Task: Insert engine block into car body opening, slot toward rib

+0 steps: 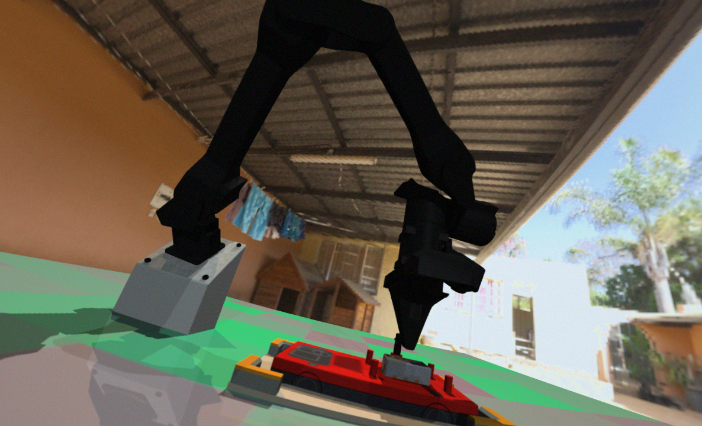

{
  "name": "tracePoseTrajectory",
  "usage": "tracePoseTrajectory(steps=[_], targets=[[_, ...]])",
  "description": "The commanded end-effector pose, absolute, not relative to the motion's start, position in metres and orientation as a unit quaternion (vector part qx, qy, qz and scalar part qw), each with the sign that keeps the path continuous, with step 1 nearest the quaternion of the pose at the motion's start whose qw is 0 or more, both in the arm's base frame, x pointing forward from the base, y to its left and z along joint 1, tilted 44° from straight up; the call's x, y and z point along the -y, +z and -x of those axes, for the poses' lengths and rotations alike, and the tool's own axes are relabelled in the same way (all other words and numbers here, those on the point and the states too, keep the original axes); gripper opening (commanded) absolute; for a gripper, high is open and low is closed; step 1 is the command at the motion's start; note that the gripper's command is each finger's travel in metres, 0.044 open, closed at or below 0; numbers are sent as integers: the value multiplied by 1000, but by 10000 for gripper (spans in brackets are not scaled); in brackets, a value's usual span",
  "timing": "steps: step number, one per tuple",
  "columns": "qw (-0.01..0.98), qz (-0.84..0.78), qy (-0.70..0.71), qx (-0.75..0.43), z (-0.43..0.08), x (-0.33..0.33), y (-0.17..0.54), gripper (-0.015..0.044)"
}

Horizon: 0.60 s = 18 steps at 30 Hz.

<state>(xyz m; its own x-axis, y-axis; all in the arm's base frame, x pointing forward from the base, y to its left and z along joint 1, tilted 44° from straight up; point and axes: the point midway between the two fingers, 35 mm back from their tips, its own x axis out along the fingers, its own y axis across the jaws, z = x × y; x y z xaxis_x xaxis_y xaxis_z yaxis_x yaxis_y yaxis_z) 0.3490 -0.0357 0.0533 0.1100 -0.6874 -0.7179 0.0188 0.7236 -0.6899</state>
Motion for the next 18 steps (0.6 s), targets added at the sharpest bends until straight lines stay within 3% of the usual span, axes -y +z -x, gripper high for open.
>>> tracePoseTrajectory(steps=[1,16,18], targets=[[694,271,-256,-616,-349,36,54,0],[694,271,-256,-616,-349,36,54,0],[694,271,-256,-616,-349,36,54,53]])
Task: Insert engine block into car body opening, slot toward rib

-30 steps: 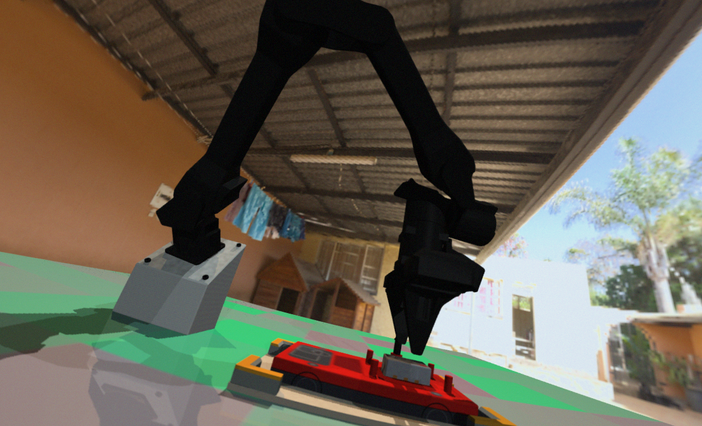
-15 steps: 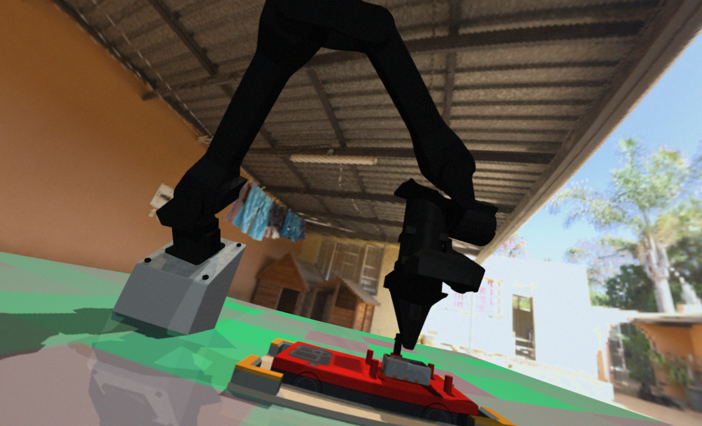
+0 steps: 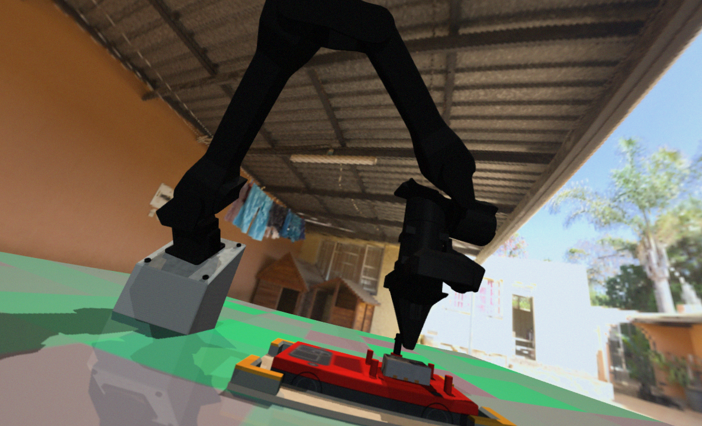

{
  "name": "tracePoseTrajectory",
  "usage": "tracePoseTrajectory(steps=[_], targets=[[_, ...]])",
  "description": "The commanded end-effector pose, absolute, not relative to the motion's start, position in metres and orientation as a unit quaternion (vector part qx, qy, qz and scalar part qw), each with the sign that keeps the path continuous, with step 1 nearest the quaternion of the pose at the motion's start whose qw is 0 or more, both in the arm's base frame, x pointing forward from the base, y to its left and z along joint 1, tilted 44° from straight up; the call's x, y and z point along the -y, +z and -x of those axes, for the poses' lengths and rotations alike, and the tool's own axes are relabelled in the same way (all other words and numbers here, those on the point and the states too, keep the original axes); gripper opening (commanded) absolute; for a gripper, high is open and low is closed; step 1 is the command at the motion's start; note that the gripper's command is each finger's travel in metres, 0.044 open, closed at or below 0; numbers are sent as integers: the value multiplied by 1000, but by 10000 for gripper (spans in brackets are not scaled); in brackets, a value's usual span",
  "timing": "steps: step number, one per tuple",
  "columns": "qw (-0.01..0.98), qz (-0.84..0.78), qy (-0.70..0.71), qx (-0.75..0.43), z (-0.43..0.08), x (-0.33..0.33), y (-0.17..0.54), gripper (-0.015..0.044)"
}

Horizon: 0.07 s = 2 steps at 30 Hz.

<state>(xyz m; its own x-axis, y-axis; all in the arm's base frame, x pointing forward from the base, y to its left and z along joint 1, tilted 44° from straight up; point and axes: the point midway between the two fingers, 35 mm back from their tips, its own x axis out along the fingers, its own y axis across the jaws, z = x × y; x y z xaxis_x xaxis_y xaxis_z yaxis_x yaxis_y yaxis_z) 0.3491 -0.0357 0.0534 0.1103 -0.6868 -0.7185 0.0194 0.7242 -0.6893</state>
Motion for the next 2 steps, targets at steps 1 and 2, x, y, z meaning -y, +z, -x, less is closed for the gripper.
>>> tracePoseTrajectory(steps=[1,2], targets=[[694,271,-256,-616,-349,36,54,79],[694,271,-256,-616,-349,36,54,105]])
